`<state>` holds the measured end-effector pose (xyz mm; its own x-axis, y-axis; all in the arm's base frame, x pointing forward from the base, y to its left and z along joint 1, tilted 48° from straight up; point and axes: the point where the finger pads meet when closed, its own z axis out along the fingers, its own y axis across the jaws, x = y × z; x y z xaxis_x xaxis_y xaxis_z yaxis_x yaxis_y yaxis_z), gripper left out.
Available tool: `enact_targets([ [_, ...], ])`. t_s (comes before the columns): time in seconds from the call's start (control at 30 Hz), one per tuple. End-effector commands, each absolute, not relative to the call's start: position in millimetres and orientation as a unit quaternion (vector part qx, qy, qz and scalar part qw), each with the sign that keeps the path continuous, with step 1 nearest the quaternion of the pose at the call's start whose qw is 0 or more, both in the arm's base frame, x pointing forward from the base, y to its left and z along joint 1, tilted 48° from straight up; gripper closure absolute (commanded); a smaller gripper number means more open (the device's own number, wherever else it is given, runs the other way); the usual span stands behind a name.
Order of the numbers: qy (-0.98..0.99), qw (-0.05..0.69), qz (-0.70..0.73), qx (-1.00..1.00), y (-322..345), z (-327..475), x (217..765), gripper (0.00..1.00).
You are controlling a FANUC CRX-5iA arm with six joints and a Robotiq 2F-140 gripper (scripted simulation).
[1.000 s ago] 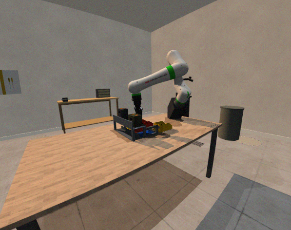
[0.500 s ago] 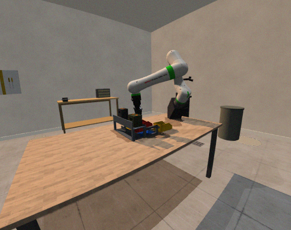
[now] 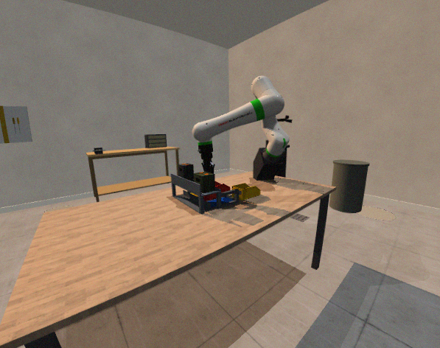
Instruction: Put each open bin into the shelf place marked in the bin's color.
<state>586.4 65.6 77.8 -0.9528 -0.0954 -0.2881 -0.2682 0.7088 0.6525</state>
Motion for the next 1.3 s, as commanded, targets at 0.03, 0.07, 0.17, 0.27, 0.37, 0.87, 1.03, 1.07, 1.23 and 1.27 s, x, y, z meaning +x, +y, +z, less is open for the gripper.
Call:
enact_targets([
  [0.03, 0.917, 0.118, 0.368, -0.099, 65.3, 78.0, 586.7, 1.0],
  [0.07, 0.917, 0.118, 0.368, -0.099, 65.3, 78.0, 586.7, 1.0],
  [0.17, 0.917, 0.118, 0.368, -0.099, 65.4, 78.0, 586.7, 1.0],
  [0.27, 0.917, 0.118, 0.368, -0.099, 65.3, 78.0, 586.7, 1.0],
  [0.37, 0.917, 0.118, 0.368, -0.099, 65.3, 78.0, 586.7, 1.0],
  [0.87, 0.917, 0.12, 0.369, -0.098, 65.6, 77.7, 586.6, 1.0],
  [1.03, 0.916, 0.124, 0.369, -0.097, 66.1, 77.1, 586.4, 1.0],
  [1.07, 0.916, 0.125, 0.369, -0.096, 66.2, 77.0, 586.3, 1.0],
  [1.23, 0.915, 0.128, 0.37, -0.095, 66.5, 76.5, 586.2, 1.0],
  [1.27, 0.915, 0.128, 0.37, -0.095, 66.5, 76.5, 586.2, 1.0],
])
